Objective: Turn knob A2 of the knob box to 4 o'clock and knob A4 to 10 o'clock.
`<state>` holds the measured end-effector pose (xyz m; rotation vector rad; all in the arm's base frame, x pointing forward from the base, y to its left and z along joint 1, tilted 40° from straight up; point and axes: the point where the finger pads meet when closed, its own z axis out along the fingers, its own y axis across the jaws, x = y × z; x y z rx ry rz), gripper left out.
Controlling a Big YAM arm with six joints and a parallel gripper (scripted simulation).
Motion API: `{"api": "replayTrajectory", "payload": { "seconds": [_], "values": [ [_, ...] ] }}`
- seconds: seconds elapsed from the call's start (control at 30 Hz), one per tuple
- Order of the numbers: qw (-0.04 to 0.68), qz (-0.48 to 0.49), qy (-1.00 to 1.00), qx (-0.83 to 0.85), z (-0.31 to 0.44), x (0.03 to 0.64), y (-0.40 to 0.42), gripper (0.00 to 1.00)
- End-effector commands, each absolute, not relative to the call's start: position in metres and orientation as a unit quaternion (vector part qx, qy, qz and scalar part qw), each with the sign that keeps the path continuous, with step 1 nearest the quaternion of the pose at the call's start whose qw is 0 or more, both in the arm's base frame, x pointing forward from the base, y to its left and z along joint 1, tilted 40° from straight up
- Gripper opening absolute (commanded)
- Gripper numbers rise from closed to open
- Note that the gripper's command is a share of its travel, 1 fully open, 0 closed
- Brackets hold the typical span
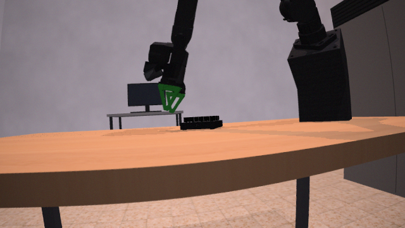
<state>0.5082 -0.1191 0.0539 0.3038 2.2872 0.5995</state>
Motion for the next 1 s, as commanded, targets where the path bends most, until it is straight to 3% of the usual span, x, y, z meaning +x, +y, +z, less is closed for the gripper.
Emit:
{"api": "replayTrajectory", "payload": {
  "seconds": [0.0,0.33,0.97],
  "values": [
    [0.335,0.241,0.895,0.171,0.048,0.47,-0.121,1.0],
    [0.242,0.252,0.905,0.242,0.007,0.394,-0.096,1.0],
    [0.239,0.253,0.907,0.238,0.006,0.396,-0.093,1.0]
  ]
}}
